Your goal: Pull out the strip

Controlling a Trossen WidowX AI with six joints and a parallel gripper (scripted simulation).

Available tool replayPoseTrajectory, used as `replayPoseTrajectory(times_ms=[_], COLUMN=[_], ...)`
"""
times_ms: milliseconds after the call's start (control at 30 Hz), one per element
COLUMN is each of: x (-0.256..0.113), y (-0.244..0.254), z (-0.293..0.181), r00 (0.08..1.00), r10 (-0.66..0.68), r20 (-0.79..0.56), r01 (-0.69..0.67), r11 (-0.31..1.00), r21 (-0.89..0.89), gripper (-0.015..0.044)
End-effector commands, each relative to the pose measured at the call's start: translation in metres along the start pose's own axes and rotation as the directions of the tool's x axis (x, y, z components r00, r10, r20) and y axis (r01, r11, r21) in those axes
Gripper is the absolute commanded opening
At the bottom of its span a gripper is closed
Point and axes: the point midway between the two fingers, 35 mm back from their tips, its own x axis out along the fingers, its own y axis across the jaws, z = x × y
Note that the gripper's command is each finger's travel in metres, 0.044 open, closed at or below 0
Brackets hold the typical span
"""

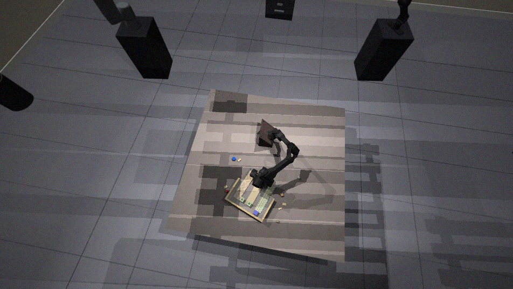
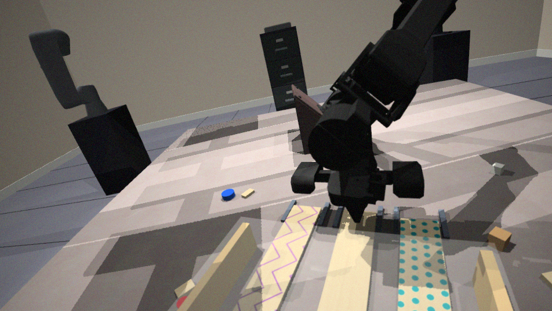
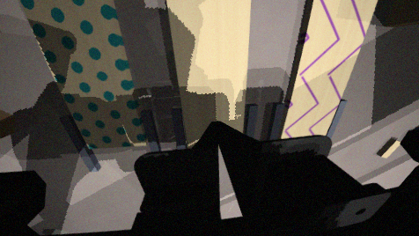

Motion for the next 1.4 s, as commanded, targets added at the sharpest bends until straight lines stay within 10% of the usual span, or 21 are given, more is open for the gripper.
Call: replayPoseTrajectory(times_ms=[0,1367], x=[0.001,0.004], y=[0.001,0.000], z=[0.000,-0.027], r00=[1.000,1.000], r10=[0.003,0.003], r20=[0.000,-0.001], r01=[-0.003,-0.003], r11=[1.000,1.000], r21=[0.001,0.002], gripper=[0.0000,0.0000])
